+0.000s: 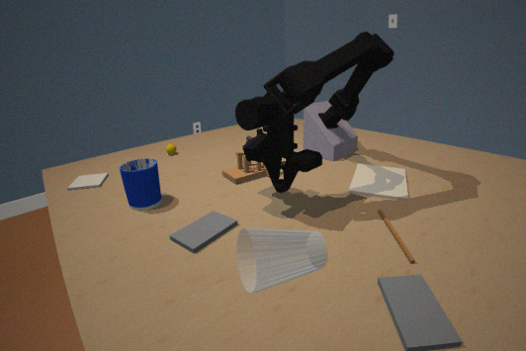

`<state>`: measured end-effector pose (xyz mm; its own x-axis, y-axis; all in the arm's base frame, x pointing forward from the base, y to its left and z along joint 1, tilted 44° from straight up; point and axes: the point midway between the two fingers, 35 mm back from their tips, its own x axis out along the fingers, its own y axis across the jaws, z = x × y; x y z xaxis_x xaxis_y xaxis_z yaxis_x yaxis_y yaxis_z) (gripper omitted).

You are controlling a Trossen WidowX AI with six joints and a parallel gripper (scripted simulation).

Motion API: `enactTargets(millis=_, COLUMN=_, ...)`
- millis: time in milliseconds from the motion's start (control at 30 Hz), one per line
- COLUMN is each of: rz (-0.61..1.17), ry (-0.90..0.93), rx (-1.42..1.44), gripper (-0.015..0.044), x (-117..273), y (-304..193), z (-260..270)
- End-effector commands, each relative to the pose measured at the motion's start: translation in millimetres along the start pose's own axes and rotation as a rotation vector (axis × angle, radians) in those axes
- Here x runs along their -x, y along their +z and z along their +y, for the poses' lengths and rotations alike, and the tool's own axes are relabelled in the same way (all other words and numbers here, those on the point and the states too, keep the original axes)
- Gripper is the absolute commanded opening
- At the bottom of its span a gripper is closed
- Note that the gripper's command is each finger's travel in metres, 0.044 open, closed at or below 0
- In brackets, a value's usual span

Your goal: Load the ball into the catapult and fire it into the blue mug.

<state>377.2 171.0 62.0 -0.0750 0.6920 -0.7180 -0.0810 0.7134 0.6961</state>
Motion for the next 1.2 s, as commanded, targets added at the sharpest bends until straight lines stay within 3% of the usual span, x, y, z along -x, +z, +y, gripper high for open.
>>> enactTargets(millis=0, rz=-0.008, ry=-0.003, rx=0.007, gripper=0.0000, x=30.1, y=2.6, z=0.9)
enactTargets(millis=367, rz=-0.007, ry=0.000, rx=0.006, gripper=0.0000, x=97.3, y=-4.1, z=2.5)
enactTargets(millis=533, rz=0.000, ry=-0.005, rx=0.001, gripper=0.0000, x=96.2, y=-5.9, z=-3.3)
enactTargets(millis=1167, rz=0.221, ry=-0.040, rx=-0.116, gripper=0.0000, x=68.9, y=-93.9, z=-137.3)
